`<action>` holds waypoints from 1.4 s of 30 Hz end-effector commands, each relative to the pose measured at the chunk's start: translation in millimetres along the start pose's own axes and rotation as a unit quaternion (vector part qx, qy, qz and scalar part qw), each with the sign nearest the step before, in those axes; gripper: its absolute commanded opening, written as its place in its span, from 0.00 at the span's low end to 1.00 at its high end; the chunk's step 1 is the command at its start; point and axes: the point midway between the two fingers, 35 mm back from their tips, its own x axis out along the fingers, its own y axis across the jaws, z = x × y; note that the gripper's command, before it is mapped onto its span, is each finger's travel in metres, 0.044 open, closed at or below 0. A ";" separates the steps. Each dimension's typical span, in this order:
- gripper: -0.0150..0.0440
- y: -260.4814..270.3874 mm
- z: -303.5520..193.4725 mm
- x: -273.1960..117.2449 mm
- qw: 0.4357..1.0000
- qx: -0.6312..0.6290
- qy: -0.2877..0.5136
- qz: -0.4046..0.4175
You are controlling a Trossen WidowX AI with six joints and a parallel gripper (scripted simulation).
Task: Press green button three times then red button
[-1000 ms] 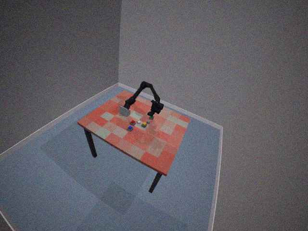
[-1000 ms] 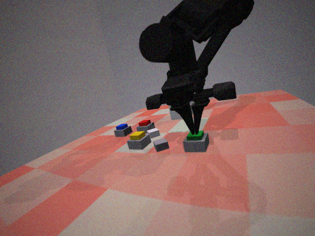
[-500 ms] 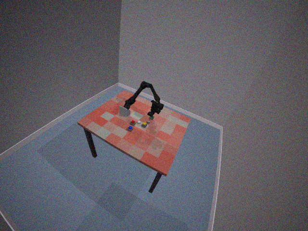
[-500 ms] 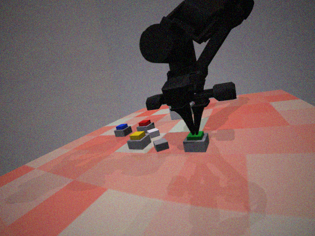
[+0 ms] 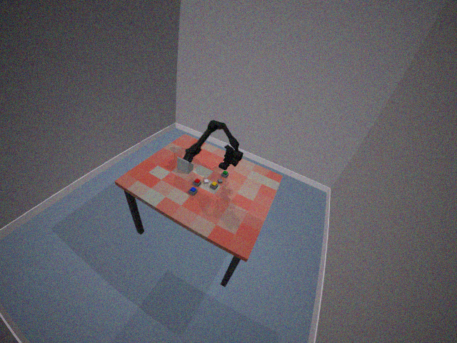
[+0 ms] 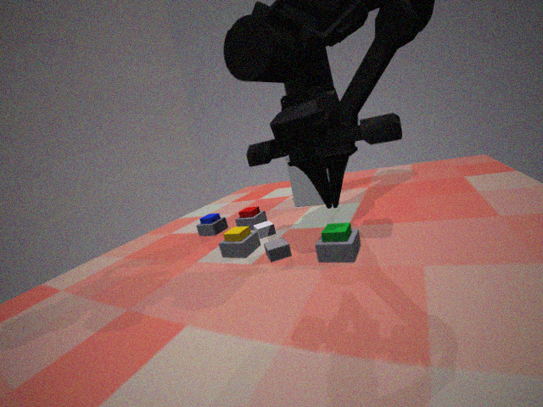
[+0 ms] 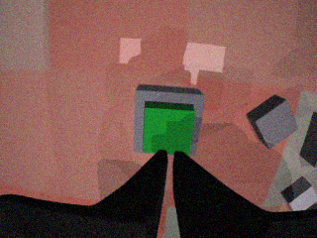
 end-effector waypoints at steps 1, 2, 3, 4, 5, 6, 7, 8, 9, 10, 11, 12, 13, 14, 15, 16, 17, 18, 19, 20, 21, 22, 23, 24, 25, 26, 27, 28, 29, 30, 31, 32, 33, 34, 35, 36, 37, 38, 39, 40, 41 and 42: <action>0.29 -0.6 3.5 -36.5 1.000 -0.005 -0.005 -0.004; 0.29 -0.3 2.7 -49.3 1.000 -0.004 -0.005 -0.004; 0.29 -0.1 2.0 -57.1 1.000 -0.004 -0.005 -0.004; 0.29 0.0 1.7 -59.6 1.000 -0.004 -0.005 -0.004; 0.29 0.0 1.7 -59.6 1.000 -0.004 -0.005 -0.004; 0.29 0.0 1.7 -59.6 1.000 -0.004 -0.005 -0.004; 0.29 0.0 1.7 -59.6 1.000 -0.004 -0.005 -0.004; 0.29 0.0 1.7 -59.6 1.000 -0.004 -0.005 -0.004; 0.29 -3.5 1.4 -60.0 1.000 -0.004 -0.006 -0.005; 0.29 -13.9 0.6 -61.2 1.000 -0.003 -0.007 -0.008; 0.29 -31.1 -1.7 -63.0 1.000 -0.002 -0.008 -0.013; 0.29 -51.8 -5.8 -65.2 1.000 -0.001 -0.009 -0.019; 0.29 -71.8 -11.3 -67.1 1.000 0.000 -0.010 -0.024; 0.29 -91.1 -18.2 -68.8 1.000 0.002 -0.010 -0.028; 0.29 -105.5 -24.3 -69.8 1.000 0.002 -0.010 -0.030; 0.29 -120.3 -31.7 -70.7 0.999 0.003 -0.009 -0.031; 0.29 -135.6 -40.5 -71.3 0.999 0.004 -0.008 -0.032; 0.29 -150.4 -50.4 -71.5 0.999 0.004 -0.007 -0.032; 0.29 -164.5 -61.3 -71.3 0.999 0.004 -0.006 -0.031; 0.29 -177.9 -73.0 -70.5 1.000 0.004 -0.005 -0.029; 0.29 -190.2 -85.4 -69.3 1.000 0.003 -0.004 -0.026; 0.29 -201.4 -98.4 -67.5 1.000 0.002 -0.004 -0.022; 0.29 -211.2 -111.5 -65.2 1.000 0.000 -0.003 -0.017; 0.29 -218.0 -121.7 -63.1 1.000 -0.001 -0.003 -0.013; 0.29 -221.4 -127.4 -61.7 1.000 -0.002 -0.003 -0.010; 0.29 -222.4 -129.2 -61.3 1.000 -0.003 -0.003 -0.009; 0.29 -222.4 -129.2 -61.3 1.000 -0.003 -0.003 -0.009; 0.29 -222.4 -129.2 -61.3 1.000 -0.003 -0.003 -0.009; 0.29 -222.4 -129.2 -61.3 1.000 -0.003 -0.003 -0.009; 0.29 -222.4 -129.2 -61.3 1.000 -0.003 -0.003 -0.009; 0.29 -222.7 -128.9 -58.7 1.000 -0.003 -0.003 -0.009; 0.29 -223.4 -128.2 -50.9 1.000 -0.003 -0.003 -0.009; 0.29 -224.0 -127.5 -37.9 1.000 -0.003 -0.003 -0.009; 0.29 -224.2 -127.3 -21.9 1.000 -0.003 -0.004 -0.009; 0.29 -223.8 -127.8 -9.3 1.000 -0.003 -0.004 -0.009; 0.29 -223.3 -128.3 -1.9 1.000 -0.003 -0.004 -0.008; 0.29 -223.1 -128.6 0.6 1.000 -0.003 -0.004 -0.008; 0.29 -223.1 -128.6 0.6 1.000 -0.003 -0.004 -0.008; 0.29 -223.1 -128.6 0.6 1.000 -0.003 -0.004 -0.008; 0.29 -223.1 -128.6 0.6 1.000 -0.003 -0.004 -0.008; 0.29 -223.1 -128.5 0.8 1.000 -0.003 -0.004 -0.008; 0.29 -223.1 -128.5 1.7 1.000 -0.003 -0.004 -0.008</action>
